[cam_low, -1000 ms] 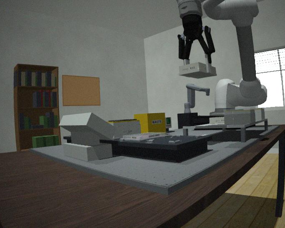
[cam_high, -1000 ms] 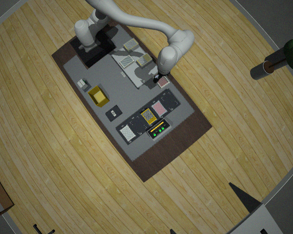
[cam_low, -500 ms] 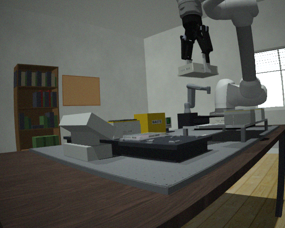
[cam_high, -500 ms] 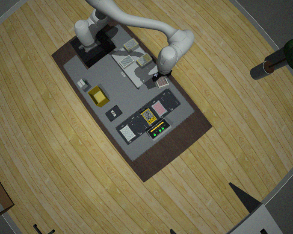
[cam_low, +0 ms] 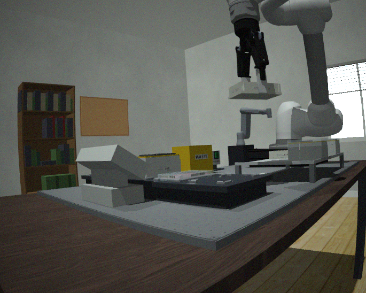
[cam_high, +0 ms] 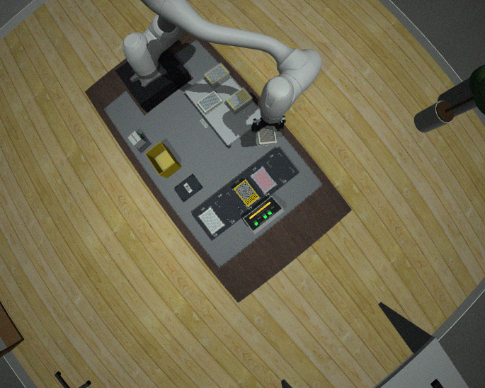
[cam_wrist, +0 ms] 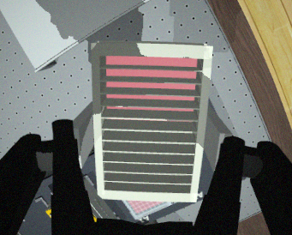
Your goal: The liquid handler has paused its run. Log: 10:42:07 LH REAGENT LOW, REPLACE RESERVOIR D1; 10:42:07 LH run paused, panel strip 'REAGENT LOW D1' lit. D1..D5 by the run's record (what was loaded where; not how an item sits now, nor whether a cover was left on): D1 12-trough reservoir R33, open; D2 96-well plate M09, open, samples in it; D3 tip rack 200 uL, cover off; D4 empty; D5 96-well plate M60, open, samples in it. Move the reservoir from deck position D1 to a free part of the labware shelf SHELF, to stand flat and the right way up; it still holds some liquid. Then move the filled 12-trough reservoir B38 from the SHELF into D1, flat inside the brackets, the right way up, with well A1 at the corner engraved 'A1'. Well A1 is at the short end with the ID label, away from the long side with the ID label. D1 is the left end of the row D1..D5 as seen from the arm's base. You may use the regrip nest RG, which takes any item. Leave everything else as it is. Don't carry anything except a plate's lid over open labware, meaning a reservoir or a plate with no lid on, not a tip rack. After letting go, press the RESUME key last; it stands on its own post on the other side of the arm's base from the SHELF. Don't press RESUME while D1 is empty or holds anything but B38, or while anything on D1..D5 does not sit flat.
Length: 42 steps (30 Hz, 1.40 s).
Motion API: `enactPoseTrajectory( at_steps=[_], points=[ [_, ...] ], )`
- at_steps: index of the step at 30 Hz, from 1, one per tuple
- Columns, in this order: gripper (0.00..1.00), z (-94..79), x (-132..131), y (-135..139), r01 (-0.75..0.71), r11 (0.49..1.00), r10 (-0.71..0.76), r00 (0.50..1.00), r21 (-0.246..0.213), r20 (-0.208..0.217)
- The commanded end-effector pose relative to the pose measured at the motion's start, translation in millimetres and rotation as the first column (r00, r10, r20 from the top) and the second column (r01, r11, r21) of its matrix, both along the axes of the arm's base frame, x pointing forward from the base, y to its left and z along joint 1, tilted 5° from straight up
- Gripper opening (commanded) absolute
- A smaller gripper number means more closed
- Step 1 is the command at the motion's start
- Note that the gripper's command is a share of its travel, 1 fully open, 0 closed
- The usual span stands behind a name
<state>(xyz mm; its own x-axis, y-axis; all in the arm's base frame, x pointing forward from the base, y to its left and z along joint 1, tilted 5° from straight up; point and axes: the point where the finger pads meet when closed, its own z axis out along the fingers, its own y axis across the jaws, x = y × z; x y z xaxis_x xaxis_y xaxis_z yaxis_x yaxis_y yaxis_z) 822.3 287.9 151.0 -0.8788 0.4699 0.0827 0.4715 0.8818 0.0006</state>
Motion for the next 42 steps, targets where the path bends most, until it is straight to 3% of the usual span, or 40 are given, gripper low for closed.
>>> enactPoseTrajectory(
  at_steps=[1,11,26,42],
  points=[
    [0.0,0.2,0.0,0.0,0.079,0.997,-0.079,0.997,-0.006,-0.003],
    [0.0,0.2,0.0,0.0,0.236,0.972,-0.236,0.972,-0.018,-0.007],
    [0.0,0.2,0.0,0.0,0.477,0.878,-0.478,0.879,-0.039,-0.01],
    [0.0,0.2,0.0,0.0,0.714,0.698,-0.715,0.699,-0.064,-0.006]
  ],
)
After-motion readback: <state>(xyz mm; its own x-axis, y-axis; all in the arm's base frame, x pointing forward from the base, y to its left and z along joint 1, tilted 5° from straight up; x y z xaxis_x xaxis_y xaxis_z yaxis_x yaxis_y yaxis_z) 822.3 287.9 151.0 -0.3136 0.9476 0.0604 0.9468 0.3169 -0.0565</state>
